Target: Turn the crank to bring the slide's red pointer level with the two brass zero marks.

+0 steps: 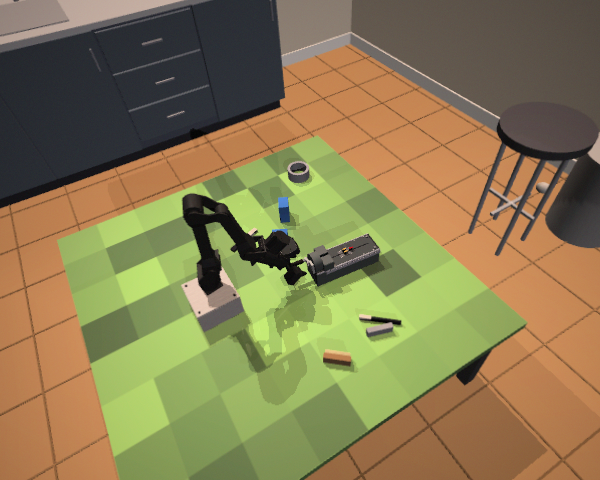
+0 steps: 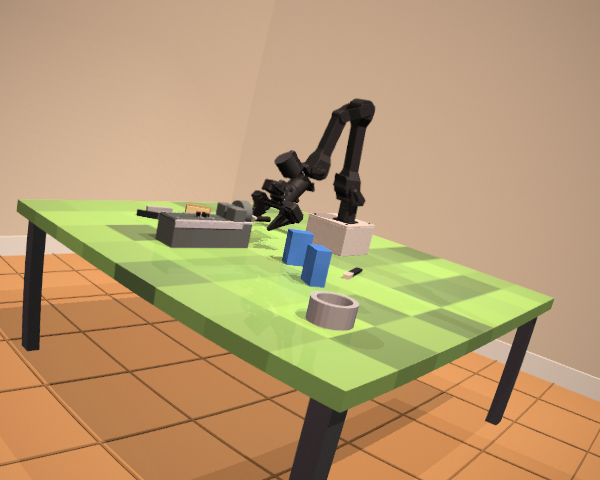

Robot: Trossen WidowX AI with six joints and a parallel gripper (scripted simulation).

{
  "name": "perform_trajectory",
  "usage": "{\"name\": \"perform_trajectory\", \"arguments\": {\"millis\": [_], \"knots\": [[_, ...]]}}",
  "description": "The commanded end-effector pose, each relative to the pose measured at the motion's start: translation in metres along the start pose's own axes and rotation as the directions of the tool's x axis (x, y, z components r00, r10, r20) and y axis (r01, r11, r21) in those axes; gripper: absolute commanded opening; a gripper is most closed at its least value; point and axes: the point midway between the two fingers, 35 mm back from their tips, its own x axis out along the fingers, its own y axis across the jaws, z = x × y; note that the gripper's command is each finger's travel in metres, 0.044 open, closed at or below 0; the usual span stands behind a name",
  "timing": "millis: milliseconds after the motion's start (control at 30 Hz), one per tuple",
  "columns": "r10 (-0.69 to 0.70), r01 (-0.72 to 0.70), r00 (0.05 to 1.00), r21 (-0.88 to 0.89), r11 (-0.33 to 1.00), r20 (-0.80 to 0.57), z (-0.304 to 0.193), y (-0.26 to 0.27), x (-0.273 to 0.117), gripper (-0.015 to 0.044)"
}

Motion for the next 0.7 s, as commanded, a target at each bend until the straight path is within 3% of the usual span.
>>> {"name": "perform_trajectory", "arguments": {"millis": [0, 467, 667], "knots": [[-0.001, 0.001, 1.0, -0.002, 1.0, 0.009, 0.01, -0.001, -0.005, 0.044], [-0.001, 0.001, 1.0, -0.002, 1.0, 0.01, 0.033, 0.0, -0.03, 0.044], [-0.001, 0.001, 1.0, -0.001, 1.0, 0.009, 0.064, -0.002, -0.054, 0.044]]}}
